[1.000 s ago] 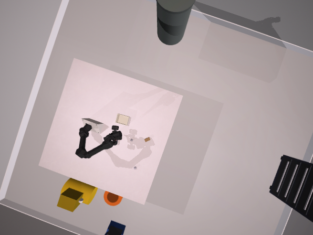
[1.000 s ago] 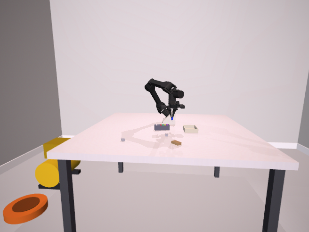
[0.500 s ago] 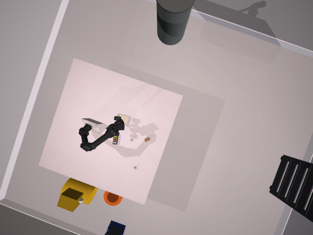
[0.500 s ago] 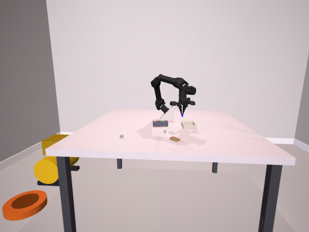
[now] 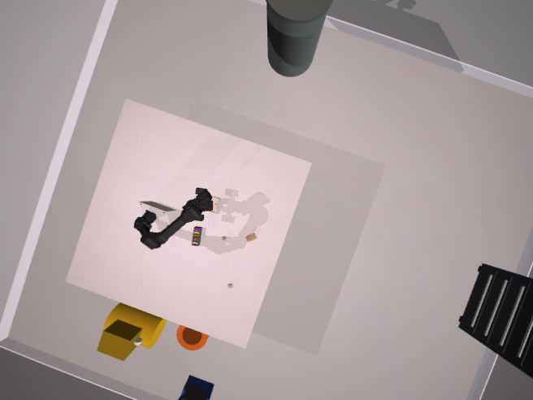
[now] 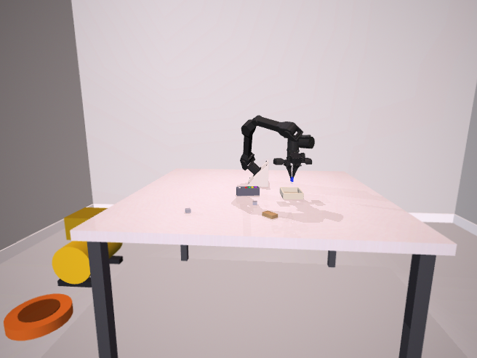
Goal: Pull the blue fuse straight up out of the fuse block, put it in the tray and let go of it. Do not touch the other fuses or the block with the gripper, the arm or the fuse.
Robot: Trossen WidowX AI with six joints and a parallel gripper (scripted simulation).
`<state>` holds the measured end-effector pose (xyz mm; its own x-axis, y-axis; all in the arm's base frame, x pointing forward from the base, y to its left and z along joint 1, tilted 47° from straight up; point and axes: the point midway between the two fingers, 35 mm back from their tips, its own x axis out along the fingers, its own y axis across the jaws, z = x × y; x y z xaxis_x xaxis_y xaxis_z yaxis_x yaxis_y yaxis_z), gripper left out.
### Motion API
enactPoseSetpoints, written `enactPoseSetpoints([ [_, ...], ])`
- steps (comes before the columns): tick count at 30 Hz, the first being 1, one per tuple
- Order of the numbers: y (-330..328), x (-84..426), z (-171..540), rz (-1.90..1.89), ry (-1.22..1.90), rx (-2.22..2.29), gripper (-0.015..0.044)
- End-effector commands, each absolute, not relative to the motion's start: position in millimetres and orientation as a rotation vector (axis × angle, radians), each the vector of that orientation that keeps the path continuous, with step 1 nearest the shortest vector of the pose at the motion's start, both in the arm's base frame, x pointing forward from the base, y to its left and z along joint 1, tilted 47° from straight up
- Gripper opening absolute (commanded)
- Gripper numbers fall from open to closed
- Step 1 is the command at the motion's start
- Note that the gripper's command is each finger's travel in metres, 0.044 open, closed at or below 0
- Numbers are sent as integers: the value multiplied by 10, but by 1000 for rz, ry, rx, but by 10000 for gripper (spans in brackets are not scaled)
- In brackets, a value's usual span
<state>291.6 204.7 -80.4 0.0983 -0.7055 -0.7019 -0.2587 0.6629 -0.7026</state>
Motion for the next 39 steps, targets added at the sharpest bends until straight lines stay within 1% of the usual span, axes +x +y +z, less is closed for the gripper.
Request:
enactPoseSetpoints([
  [1, 1994, 2922, -857, -405, 1483, -842, 0],
  [23, 1767, 2949, -1072, -407, 1482, -843, 0],
  [35, 1794, 2948, -1055, -408, 1482, -835, 315],
  [36, 1809, 2947, -1041, -408, 1482, -835, 330],
  [39, 1999, 2921, -854, -406, 1483, -841, 330],
])
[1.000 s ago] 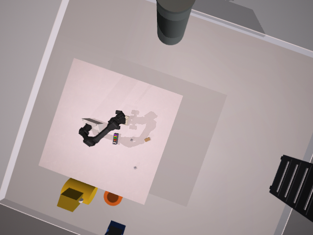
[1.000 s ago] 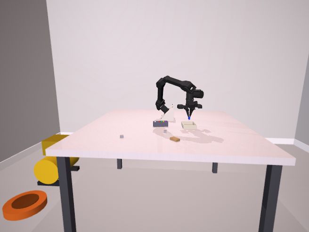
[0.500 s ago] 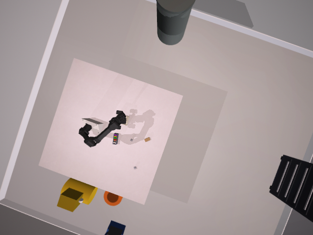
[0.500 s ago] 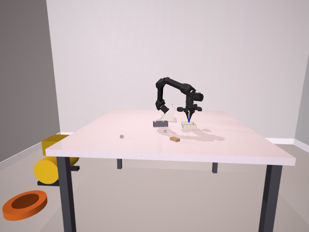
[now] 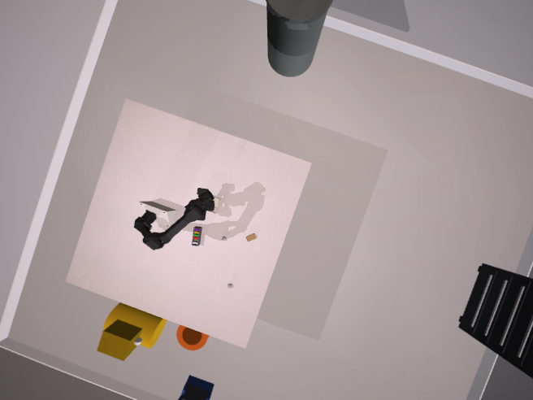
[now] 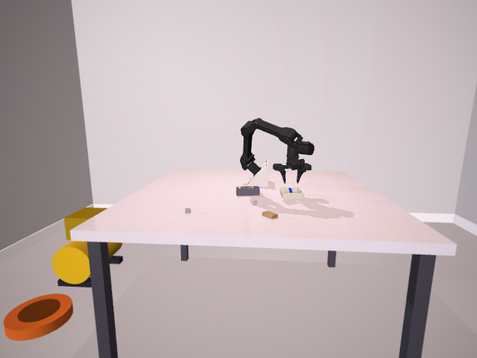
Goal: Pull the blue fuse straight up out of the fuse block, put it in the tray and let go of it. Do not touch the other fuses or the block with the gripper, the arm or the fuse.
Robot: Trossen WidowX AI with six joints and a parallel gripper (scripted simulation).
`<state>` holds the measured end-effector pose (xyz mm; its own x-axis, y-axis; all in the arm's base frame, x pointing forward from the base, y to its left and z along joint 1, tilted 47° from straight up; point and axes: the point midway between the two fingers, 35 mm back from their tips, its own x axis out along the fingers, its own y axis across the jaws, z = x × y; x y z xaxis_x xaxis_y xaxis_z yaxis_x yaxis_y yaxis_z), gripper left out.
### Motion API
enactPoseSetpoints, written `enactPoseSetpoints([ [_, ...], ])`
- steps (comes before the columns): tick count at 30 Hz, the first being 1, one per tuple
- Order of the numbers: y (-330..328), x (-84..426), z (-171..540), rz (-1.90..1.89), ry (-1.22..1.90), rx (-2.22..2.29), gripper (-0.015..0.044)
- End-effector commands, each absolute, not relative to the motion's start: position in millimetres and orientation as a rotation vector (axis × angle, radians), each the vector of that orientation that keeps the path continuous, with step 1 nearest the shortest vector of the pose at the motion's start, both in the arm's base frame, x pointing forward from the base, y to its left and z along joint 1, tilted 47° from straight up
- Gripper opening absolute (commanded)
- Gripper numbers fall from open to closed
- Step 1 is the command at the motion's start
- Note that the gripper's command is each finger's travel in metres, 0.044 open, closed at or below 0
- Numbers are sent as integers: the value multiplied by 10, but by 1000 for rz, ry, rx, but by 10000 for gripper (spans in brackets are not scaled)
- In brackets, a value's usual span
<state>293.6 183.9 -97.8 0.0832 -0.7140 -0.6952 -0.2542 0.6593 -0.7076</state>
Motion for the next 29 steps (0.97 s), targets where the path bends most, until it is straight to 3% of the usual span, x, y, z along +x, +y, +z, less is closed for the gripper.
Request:
enactPoseSetpoints([
  [1, 2041, 2913, -808, -405, 1483, -842, 330],
  [29, 2062, 2912, -794, -398, 1478, -850, 330],
])
